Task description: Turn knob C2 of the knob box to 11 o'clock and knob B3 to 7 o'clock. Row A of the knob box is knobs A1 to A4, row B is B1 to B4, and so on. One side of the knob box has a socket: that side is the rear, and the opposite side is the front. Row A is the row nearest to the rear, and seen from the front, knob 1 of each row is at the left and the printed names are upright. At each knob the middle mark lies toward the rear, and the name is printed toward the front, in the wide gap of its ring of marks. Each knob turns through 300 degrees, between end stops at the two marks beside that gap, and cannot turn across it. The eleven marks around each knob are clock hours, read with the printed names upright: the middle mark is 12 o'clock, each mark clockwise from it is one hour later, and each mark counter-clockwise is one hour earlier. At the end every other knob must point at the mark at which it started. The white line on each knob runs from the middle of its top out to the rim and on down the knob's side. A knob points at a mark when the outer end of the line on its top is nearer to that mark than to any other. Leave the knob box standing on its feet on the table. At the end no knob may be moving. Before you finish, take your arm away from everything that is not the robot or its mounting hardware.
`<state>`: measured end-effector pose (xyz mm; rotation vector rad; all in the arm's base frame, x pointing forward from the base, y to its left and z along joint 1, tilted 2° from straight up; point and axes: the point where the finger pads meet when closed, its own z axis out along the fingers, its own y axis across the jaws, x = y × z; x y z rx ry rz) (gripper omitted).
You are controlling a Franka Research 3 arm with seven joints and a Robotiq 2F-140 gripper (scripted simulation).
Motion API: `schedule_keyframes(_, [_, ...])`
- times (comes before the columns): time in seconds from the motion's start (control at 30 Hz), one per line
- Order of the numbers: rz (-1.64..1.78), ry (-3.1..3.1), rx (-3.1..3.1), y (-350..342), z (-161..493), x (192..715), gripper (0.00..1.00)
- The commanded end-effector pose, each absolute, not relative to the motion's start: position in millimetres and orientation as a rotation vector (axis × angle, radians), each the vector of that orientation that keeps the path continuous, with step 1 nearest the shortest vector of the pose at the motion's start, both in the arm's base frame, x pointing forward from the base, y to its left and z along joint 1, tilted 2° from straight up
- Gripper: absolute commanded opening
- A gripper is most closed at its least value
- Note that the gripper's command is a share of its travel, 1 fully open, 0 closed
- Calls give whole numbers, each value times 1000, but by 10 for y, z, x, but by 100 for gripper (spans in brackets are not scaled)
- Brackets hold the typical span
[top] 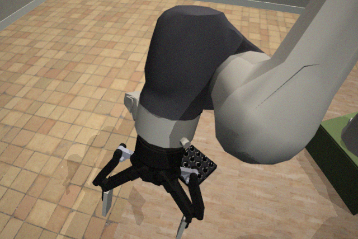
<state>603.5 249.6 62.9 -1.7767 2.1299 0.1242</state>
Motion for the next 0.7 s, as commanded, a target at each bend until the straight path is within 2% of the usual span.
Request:
schedule_keyframes(0.0, [116, 2109, -1796, 2496, 635, 6040, 100])
schedule_keyframes(0.13, [64, 1989, -1954, 2329, 578, 6005, 100])
schedule_keyframes(0.67, [64, 1989, -1954, 2329, 578, 6005, 100])
